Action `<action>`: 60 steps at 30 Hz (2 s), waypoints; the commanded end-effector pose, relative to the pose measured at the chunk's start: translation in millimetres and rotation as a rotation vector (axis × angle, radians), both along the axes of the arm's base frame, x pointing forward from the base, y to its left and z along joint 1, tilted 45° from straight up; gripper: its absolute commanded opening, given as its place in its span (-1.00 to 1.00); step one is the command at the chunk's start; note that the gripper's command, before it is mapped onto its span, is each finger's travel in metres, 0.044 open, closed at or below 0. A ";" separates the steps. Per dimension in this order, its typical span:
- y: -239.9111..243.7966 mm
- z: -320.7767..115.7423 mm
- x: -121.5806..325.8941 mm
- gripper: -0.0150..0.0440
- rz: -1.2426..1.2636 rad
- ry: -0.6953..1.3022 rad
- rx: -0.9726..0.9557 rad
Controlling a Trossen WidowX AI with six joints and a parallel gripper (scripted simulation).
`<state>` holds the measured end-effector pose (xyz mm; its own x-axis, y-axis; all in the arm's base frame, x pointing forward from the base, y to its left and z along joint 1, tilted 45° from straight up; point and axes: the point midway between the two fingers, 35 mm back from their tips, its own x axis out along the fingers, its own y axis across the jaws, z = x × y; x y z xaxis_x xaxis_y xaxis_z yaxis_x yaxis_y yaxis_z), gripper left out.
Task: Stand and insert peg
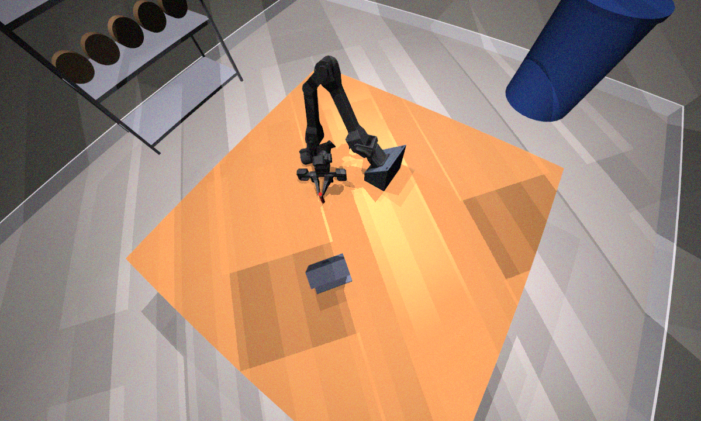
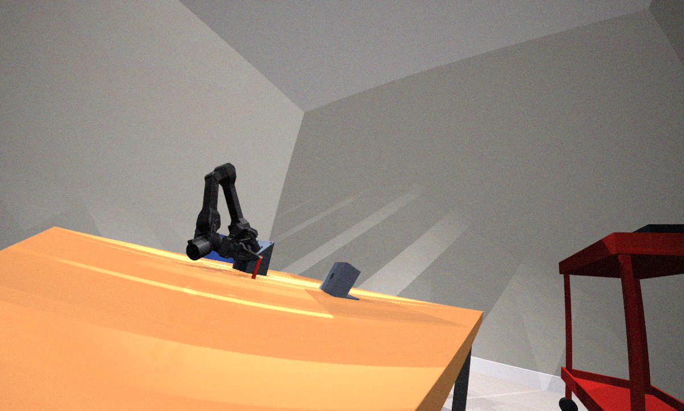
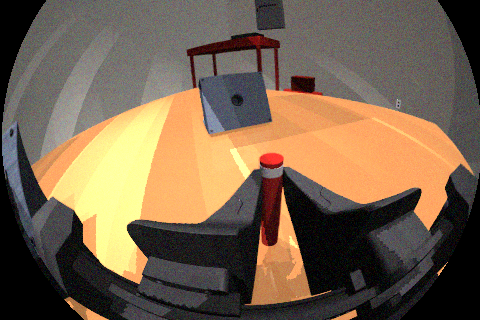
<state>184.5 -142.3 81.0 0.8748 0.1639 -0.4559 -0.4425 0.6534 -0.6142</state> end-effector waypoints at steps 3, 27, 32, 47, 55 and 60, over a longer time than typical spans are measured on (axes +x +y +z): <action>-2.3 -1.0 -1.6 -0.32 0.002 -0.002 0.000; -1.0 0.0 -2.6 -0.05 0.017 -0.020 0.007; -1.0 0.0 -2.6 -0.05 0.017 -0.020 0.007; -1.0 0.0 -2.6 0.22 0.017 -0.020 0.007; -1.0 0.0 -2.6 0.93 0.017 -0.020 0.007; -1.0 0.0 -2.6 1.00 0.017 -0.020 0.007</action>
